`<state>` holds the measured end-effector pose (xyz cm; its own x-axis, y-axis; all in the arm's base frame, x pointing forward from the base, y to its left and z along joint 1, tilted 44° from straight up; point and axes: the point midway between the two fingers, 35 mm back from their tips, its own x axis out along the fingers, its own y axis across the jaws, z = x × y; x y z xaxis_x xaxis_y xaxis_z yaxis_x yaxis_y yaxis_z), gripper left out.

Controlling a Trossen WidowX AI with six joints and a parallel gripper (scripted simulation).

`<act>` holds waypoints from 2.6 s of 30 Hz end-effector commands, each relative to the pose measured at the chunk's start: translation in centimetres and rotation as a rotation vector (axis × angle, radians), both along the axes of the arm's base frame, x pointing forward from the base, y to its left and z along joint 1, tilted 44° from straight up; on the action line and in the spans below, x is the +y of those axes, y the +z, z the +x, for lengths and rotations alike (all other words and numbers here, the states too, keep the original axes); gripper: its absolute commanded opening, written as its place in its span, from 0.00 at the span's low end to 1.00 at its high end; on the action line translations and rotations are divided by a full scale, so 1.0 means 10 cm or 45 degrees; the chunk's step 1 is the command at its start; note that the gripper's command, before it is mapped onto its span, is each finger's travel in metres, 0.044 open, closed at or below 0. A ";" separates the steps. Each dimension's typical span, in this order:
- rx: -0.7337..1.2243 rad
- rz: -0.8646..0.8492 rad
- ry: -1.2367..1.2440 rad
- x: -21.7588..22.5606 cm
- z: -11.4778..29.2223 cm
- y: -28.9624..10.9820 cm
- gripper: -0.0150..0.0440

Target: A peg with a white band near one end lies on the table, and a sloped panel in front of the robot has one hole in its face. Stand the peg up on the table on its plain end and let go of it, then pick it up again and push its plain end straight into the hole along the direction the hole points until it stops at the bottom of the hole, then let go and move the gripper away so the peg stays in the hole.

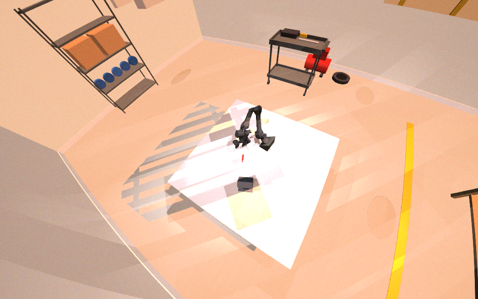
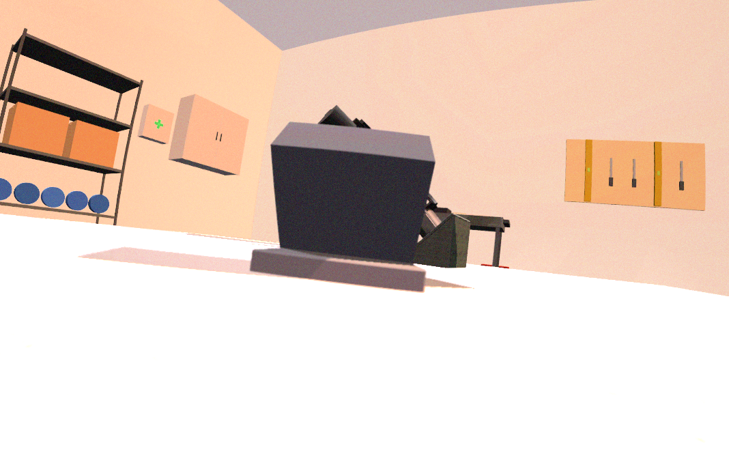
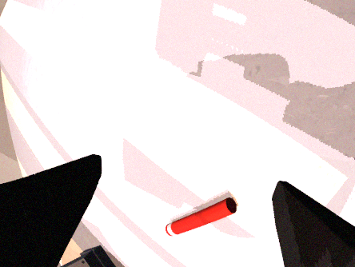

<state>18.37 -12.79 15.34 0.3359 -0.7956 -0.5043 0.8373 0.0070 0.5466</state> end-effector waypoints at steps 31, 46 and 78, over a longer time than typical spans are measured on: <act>1.060 -0.120 0.608 0.17 0.40 -0.16 1.00; 1.599 -0.179 0.974 0.27 0.61 -0.26 1.00; 2.565 -0.227 1.786 0.50 0.97 -0.55 1.00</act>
